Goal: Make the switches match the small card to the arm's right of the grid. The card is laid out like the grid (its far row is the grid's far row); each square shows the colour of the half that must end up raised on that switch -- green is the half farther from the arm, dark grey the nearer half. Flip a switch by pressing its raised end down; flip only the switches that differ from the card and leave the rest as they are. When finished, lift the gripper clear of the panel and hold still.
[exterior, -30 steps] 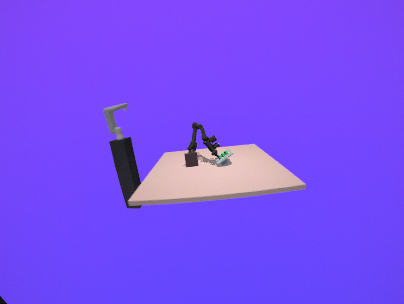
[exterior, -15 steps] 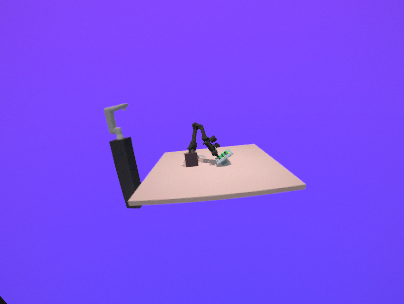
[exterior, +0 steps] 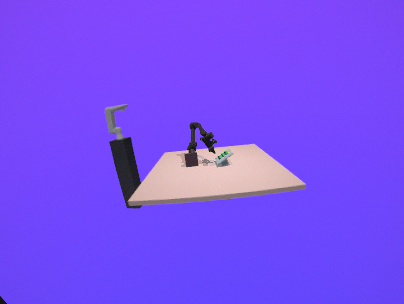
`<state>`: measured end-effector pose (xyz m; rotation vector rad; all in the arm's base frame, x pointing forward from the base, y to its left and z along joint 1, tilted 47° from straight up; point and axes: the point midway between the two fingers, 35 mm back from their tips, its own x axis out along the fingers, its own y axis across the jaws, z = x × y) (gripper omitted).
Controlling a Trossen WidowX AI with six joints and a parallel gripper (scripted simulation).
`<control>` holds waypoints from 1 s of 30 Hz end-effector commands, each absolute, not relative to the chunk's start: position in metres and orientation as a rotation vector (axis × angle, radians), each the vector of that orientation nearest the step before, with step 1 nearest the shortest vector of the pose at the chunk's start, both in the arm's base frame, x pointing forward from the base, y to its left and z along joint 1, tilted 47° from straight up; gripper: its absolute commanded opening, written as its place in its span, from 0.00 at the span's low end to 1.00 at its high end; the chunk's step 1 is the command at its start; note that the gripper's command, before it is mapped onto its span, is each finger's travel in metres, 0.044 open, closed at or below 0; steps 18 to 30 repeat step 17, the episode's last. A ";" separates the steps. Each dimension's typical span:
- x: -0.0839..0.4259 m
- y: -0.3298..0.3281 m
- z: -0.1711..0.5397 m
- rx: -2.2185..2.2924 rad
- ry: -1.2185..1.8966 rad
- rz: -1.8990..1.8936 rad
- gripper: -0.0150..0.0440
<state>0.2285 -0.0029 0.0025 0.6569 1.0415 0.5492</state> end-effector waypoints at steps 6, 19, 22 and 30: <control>0.239 -0.016 0.017 0.646 1.025 0.559 0.25; 0.270 -0.032 0.027 0.645 1.024 0.559 0.25; 0.270 -0.032 0.027 0.645 1.024 0.559 0.25; 0.270 -0.032 0.027 0.645 1.024 0.559 0.25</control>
